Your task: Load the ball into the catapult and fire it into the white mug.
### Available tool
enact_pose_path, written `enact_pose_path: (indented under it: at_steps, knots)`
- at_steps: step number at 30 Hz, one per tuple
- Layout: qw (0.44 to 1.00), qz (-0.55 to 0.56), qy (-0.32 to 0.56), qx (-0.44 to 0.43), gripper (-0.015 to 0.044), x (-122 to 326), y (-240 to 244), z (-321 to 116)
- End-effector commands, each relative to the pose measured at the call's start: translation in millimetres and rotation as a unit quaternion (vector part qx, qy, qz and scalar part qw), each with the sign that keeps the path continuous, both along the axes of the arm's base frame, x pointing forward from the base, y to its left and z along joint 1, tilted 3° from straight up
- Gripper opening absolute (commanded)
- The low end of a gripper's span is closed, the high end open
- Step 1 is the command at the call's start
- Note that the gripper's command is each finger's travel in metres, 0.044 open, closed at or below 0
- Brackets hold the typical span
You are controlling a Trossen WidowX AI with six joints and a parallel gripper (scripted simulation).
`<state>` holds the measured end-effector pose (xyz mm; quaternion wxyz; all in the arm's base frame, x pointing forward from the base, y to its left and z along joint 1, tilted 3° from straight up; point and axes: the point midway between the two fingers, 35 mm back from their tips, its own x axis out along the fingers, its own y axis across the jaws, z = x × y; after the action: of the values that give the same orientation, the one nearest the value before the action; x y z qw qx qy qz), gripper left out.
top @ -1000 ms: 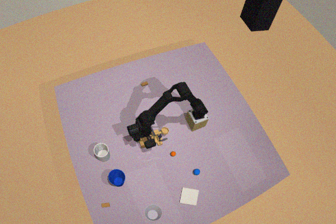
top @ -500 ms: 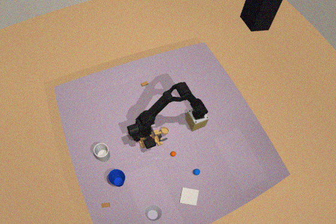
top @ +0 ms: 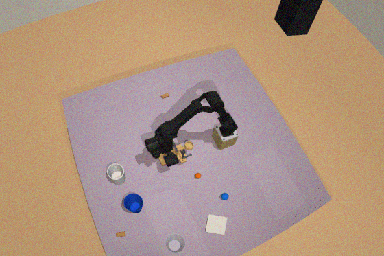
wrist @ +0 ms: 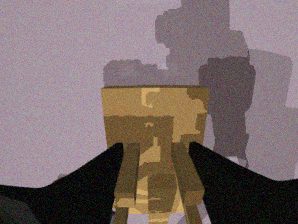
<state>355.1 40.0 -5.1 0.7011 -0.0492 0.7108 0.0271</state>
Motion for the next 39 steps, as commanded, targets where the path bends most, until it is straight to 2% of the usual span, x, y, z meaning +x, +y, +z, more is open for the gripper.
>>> enact_pose_path:
  at_steps: [1, 30, 36, 39]
  knots:
    - [1.000, -0.001, 0.000, 0.000, 0.0000, 1, 0, 1]
    - [1.000, -0.001, 0.001, 0.000, 0.0000, -1, -2, -46]
    - [1.000, -0.003, 0.001, 0.000, 0.0000, 0, -2, -43]
    - [1.000, -0.003, 0.001, 0.000, 0.0079, 0, -2, -43]
